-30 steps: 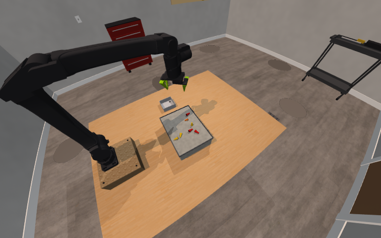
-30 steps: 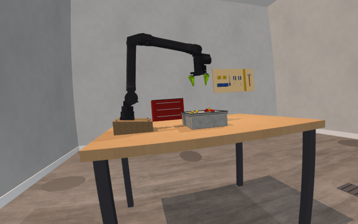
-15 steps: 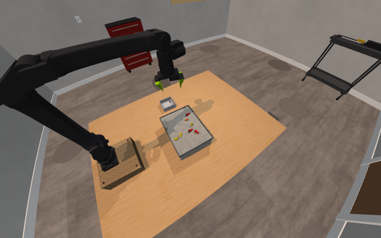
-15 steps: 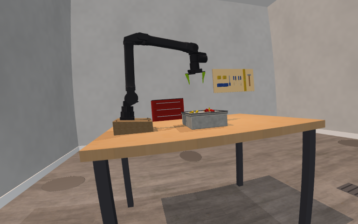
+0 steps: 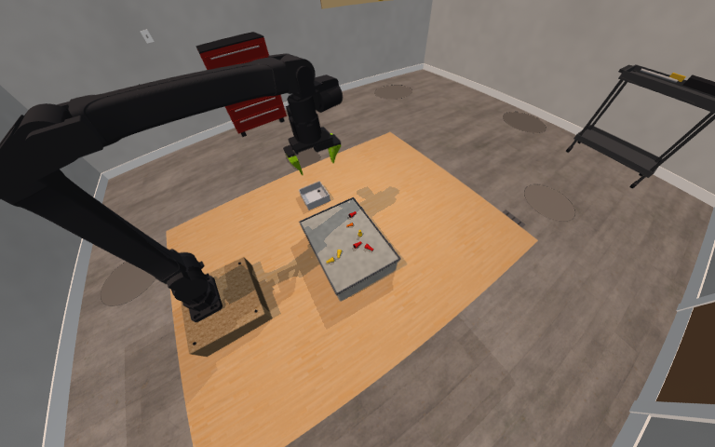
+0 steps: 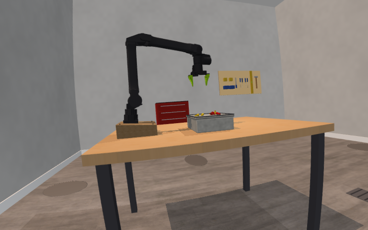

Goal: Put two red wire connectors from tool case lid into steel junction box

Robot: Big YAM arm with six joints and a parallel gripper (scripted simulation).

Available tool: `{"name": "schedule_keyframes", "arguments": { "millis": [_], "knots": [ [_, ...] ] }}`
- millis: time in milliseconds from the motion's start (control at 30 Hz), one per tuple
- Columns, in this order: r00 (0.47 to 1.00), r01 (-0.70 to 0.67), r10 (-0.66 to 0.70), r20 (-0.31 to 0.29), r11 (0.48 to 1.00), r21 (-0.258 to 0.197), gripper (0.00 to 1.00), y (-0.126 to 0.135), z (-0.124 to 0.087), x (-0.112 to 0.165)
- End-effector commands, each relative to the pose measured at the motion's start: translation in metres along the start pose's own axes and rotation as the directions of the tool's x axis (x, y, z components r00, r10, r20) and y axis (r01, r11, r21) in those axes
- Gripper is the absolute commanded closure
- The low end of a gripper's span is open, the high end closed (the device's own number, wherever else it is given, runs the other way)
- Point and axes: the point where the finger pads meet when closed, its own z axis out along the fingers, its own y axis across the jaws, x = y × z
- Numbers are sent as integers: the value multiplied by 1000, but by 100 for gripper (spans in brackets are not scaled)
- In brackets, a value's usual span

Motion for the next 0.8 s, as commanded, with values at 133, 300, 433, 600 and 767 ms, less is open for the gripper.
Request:
{"name": "schedule_keyframes", "arguments": {
  "millis": [133,300,433,600,767],
  "knots": [
    [999,39,-39,-3,999,-3,0,-2,-3,-1],
    [999,34,-34,-4,999,-9,0,-3,1,0],
    [1000,29,-29,-4,1000,-11,0,-4,2,1],
    [1000,25,-25,-5,1000,-12,0,-5,2,1],
    [1000,24,-24,-5,1000,-12,0,-5,3,1]
  ]
}}
